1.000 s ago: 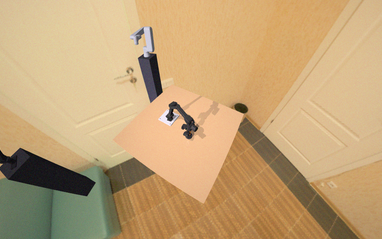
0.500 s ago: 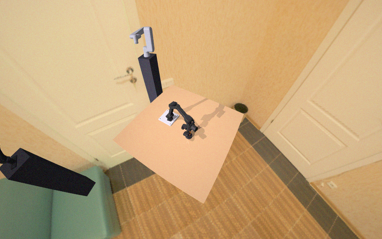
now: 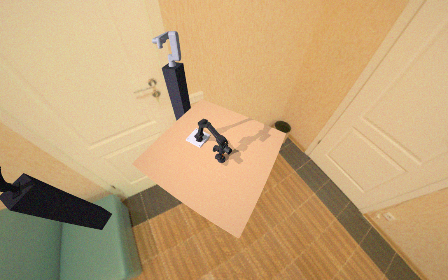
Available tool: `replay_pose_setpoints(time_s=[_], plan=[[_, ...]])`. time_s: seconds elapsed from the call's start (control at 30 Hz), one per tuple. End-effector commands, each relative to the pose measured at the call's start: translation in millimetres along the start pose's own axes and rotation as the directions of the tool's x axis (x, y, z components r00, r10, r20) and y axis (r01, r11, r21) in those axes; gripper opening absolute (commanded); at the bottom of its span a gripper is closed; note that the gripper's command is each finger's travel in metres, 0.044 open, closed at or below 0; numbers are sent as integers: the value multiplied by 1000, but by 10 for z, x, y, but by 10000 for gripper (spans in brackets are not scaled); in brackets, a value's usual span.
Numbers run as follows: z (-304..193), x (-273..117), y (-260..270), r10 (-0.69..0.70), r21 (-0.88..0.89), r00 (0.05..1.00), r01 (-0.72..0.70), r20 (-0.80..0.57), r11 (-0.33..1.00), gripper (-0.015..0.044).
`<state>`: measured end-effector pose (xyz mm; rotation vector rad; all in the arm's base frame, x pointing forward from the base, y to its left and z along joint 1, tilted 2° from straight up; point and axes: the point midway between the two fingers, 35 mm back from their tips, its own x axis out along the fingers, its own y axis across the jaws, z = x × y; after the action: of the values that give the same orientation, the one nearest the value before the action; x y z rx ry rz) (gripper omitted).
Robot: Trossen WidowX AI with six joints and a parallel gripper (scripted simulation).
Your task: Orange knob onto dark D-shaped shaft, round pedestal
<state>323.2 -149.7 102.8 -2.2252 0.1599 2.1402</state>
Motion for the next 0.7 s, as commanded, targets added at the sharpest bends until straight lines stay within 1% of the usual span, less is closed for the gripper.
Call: replay_pose_setpoints(time_s=[0.0,0.5,0.67], plan=[[-8,-3,3,1,4,1000,-1,-5,1000,0],[14,-65,-6,1,4,1000,-1,-4,1000,0],[10,-69,-5,1,57,1000,-1,-5,998,0]])
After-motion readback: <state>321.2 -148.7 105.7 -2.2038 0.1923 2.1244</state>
